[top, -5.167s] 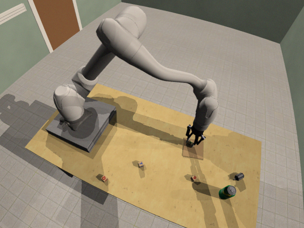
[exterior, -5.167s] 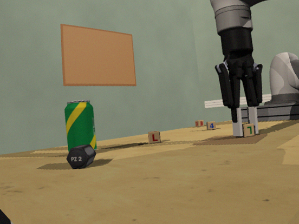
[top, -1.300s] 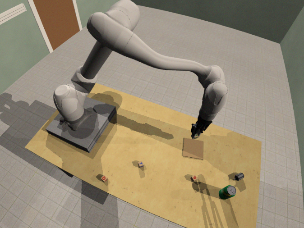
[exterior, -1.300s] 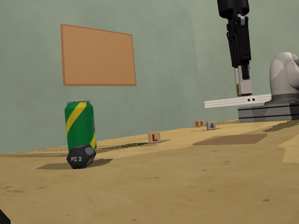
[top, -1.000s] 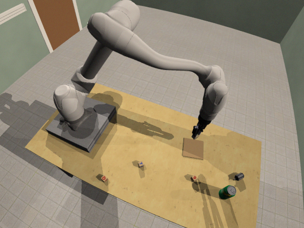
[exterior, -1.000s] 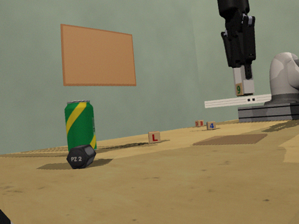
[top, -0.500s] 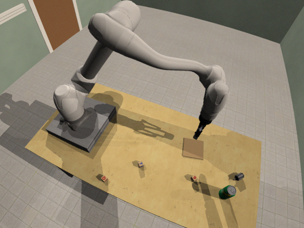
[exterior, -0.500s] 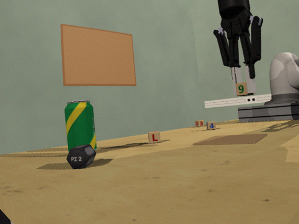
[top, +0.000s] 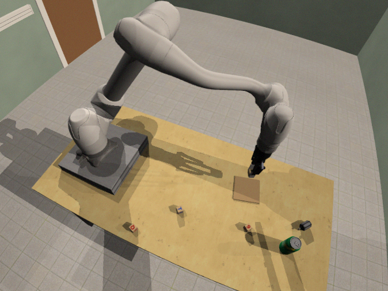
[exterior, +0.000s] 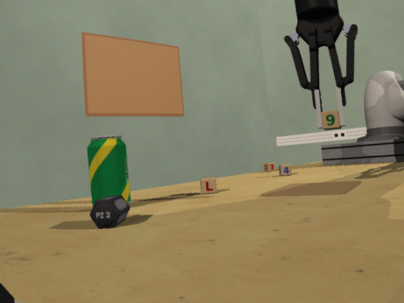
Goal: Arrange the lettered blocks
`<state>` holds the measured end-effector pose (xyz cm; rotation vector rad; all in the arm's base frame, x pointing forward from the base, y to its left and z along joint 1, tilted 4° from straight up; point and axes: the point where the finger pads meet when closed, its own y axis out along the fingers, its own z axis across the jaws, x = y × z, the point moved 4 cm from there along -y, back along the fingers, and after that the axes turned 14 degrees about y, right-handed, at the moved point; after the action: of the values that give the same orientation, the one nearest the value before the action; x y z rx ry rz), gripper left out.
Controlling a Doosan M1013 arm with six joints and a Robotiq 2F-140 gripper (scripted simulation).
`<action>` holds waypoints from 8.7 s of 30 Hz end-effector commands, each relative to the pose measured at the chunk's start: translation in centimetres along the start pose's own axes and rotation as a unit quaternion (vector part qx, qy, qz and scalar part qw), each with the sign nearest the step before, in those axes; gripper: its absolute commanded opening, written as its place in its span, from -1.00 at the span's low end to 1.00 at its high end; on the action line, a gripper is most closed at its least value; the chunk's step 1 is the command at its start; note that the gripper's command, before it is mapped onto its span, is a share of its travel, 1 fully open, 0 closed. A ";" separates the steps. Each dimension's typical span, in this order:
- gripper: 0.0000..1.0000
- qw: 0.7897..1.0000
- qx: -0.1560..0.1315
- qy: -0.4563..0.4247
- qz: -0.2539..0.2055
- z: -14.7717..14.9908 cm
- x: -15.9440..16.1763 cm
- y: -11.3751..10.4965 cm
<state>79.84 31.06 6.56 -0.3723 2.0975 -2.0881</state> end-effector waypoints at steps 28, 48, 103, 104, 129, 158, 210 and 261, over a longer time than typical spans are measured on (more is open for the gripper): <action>-0.51 0.874 -0.003 -0.485 -0.001 -0.9 -0.9 -0.1; -0.51 0.775 -0.003 -0.633 0.000 -1.1 -1.2 -0.1; -0.51 0.775 -0.002 -0.632 0.001 -1.1 -1.1 9.7; -0.51 0.775 -0.002 -0.632 0.001 -1.1 -1.1 9.7; -0.51 0.775 -0.002 -0.632 0.001 -1.1 -1.1 9.7; -0.51 0.774 -0.001 -0.633 0.002 -1.5 -0.8 9.4; -0.51 0.775 -0.001 -0.632 0.002 -1.5 -0.9 9.4; -0.51 0.775 -0.001 -0.632 0.002 -1.5 -1.0 9.5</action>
<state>79.82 32.24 -3.12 -1.3003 1.1945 -1.1167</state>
